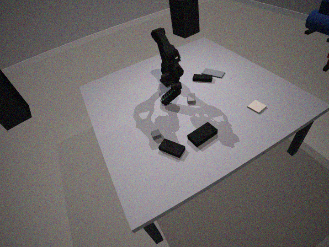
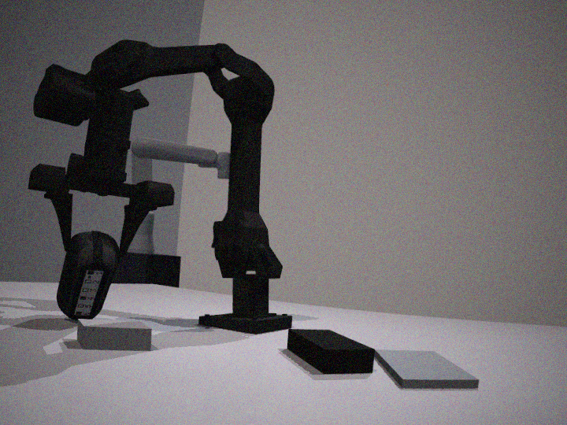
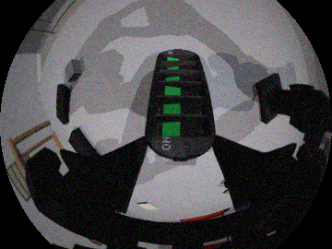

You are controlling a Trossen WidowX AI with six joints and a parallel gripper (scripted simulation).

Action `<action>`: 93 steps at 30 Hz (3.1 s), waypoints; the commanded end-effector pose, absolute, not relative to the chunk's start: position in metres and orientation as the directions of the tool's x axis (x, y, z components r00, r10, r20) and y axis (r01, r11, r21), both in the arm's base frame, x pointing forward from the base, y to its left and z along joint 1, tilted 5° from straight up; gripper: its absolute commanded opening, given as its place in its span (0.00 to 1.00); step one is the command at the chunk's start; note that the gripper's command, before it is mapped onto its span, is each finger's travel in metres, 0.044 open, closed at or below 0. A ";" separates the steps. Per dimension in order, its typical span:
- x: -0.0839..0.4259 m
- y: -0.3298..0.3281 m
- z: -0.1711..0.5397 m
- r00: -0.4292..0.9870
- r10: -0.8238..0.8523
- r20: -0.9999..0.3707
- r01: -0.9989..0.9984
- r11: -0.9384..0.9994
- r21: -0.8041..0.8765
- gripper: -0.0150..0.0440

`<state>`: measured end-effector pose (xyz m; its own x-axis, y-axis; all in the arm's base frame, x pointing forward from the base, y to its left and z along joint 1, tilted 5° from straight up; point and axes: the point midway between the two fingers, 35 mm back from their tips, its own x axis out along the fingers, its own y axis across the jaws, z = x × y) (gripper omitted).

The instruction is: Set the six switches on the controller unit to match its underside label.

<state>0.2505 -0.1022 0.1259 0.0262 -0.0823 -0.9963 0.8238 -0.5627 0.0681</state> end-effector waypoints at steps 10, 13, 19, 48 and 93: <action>0.251 -0.099 0.115 0.007 -0.085 -0.996 0.818 -0.573 0.055 0.83; 0.252 -0.098 0.113 0.007 -0.085 -0.996 0.818 -0.573 0.055 0.83; 0.253 -0.096 0.110 0.007 -0.085 -0.996 0.818 -0.573 0.055 0.83; 0.261 -0.086 0.091 0.008 -0.084 -0.996 0.818 -0.573 0.055 0.83; 0.270 -0.077 0.059 0.008 -0.083 -0.996 0.818 -0.573 0.054 0.83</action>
